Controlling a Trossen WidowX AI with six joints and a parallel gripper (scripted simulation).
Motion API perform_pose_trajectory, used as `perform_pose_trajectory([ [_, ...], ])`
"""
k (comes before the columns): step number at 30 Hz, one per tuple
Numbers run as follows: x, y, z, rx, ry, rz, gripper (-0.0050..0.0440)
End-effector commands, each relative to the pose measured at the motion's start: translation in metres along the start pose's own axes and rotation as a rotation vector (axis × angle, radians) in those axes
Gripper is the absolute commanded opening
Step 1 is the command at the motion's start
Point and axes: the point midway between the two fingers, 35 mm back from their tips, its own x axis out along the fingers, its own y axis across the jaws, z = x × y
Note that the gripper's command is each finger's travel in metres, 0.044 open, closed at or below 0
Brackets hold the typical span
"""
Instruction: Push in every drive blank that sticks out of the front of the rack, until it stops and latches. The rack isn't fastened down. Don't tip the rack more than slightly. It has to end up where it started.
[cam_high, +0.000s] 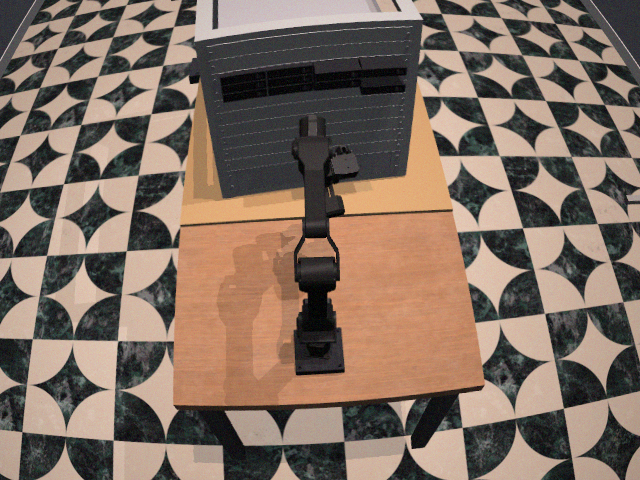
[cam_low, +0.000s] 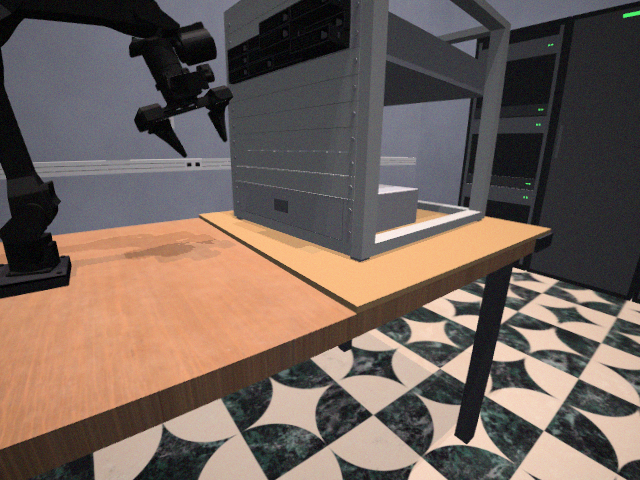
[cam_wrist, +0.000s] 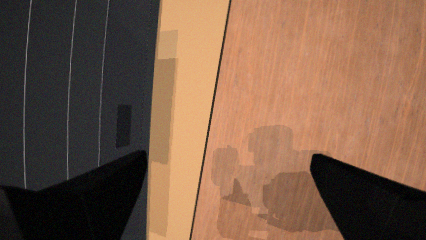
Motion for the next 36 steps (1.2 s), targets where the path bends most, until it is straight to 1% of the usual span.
perform_pose_trajectory([
  [1, -0.029, 0.0, 0.007, 0.025, 0.022, 0.168, 0.044],
  [5, -0.049, 0.001, 0.012, 0.05, 0.044, 0.308, 0.044],
  [7, -0.049, 0.001, 0.012, 0.05, 0.044, 0.308, 0.044],
  [12, -0.078, 0.003, 0.019, 0.084, 0.076, 0.502, 0.044],
  [22, -0.129, 0.006, 0.031, 0.136, 0.124, 0.832, 0.044],
  [24, -0.129, 0.006, 0.031, 0.136, 0.124, 0.832, 0.044],
  [28, -0.149, 0.008, 0.036, 0.157, 0.143, 0.965, 0.044],
  [31, -0.162, 0.009, 0.039, 0.172, 0.156, 1.05, 0.044],
  [36, -0.177, 0.01, 0.043, 0.188, 0.169, 1.146, 0.044],
])
